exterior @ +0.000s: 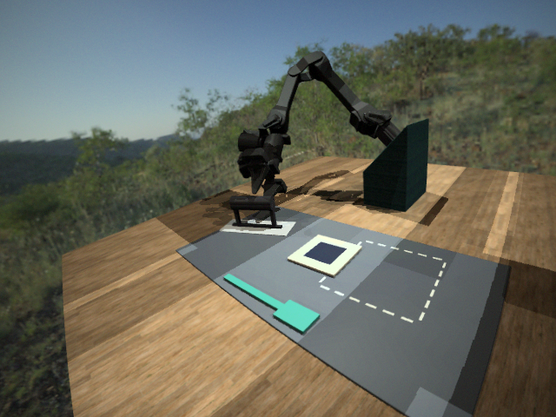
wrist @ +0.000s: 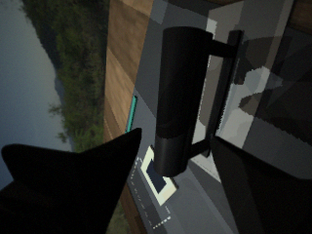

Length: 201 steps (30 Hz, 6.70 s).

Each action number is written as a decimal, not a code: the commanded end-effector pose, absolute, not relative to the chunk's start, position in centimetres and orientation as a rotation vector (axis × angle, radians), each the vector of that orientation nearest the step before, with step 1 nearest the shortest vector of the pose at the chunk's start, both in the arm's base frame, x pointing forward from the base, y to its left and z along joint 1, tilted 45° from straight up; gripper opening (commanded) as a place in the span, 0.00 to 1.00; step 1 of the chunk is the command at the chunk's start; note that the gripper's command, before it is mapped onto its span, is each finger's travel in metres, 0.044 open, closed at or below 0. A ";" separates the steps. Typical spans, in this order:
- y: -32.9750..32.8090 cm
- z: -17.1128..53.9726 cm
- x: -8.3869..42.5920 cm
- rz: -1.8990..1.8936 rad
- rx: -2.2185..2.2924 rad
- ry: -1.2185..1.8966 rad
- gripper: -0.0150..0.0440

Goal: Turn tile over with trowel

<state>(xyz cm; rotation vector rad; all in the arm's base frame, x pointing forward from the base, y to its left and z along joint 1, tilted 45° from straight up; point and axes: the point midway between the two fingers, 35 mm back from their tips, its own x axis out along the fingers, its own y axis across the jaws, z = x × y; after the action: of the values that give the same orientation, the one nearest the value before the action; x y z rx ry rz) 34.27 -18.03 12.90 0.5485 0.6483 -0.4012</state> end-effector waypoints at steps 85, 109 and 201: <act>-10.5 8.2 39.5 -0.527 0.586 0.372 0.25; -11.0 6.2 39.6 -0.546 0.609 0.304 0.25; 1.2 -0.3 37.8 -0.539 0.712 0.349 0.25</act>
<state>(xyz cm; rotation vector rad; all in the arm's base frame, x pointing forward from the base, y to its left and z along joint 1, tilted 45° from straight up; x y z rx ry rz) 37.97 0.04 0.50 0.7091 0.3504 -0.5489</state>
